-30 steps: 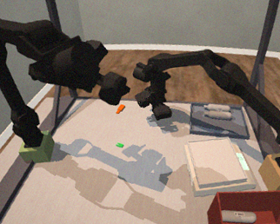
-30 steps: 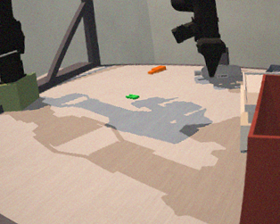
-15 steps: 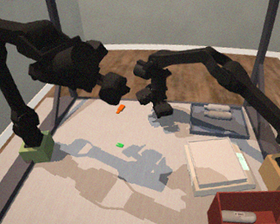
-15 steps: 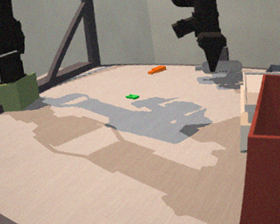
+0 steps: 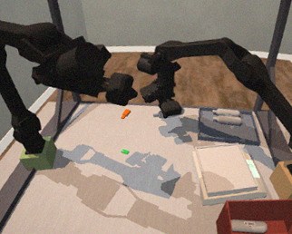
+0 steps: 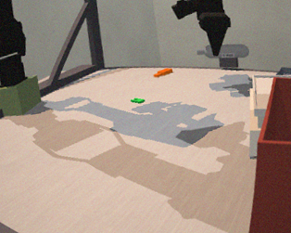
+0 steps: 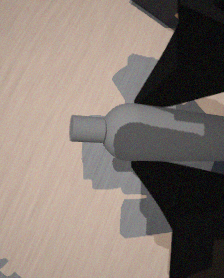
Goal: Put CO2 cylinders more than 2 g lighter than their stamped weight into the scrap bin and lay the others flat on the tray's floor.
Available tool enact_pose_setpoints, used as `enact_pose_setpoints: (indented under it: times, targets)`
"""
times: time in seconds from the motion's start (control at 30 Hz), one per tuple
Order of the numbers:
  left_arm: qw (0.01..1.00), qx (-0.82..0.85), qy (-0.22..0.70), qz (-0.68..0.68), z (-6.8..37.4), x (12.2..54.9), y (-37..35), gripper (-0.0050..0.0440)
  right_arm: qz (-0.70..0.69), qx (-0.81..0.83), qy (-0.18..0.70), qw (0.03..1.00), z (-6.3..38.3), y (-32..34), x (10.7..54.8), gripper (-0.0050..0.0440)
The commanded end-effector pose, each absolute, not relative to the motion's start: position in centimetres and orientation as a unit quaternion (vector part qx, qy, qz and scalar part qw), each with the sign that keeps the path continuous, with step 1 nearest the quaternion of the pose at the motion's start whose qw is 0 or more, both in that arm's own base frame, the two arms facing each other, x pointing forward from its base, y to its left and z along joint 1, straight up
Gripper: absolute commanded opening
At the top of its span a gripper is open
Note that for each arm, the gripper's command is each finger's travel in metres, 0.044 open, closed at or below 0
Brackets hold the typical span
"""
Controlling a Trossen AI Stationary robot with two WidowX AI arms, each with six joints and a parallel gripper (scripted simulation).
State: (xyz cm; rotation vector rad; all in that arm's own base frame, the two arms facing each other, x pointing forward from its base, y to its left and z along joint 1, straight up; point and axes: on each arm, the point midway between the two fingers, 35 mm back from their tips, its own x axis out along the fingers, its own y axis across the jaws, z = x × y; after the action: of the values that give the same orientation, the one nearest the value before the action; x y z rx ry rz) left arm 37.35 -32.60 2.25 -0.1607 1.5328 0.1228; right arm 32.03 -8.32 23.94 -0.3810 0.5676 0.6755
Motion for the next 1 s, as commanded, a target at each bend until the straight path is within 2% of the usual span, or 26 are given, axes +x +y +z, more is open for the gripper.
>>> enact_pose_setpoints:
  times: [0.0, 0.23, 0.67, 0.77, 0.97]
  targets:
    - [0.732, -0.092, 0.674, 0.040, 7.0, 38.1, -29.5, -0.0043, 0.329, -0.295, 0.254, 0.860, 23.2, -8.0, 32.0, 0.0440]
    - [0.731, -0.090, 0.675, 0.041, 8.2, 37.7, -26.8, -0.0050, 0.333, -0.417, 0.236, 0.812, 21.9, -8.2, 32.2, 0.0440]
    - [0.730, -0.085, 0.677, 0.045, 10.5, 35.7, -19.9, -0.0050, 0.323, -0.699, 0.189, 0.610, 19.3, -8.7, 32.8, 0.0440]
    - [0.730, -0.085, 0.677, 0.046, 10.7, 35.4, -19.4, -0.0050, 0.321, -0.716, 0.186, 0.591, 19.2, -8.8, 32.8, 0.0440]
    - [0.729, -0.083, 0.678, 0.048, 11.3, 33.7, -16.1, -0.0050, 0.308, -0.805, 0.170, 0.478, 18.5, -9.0, 32.9, 0.0440]
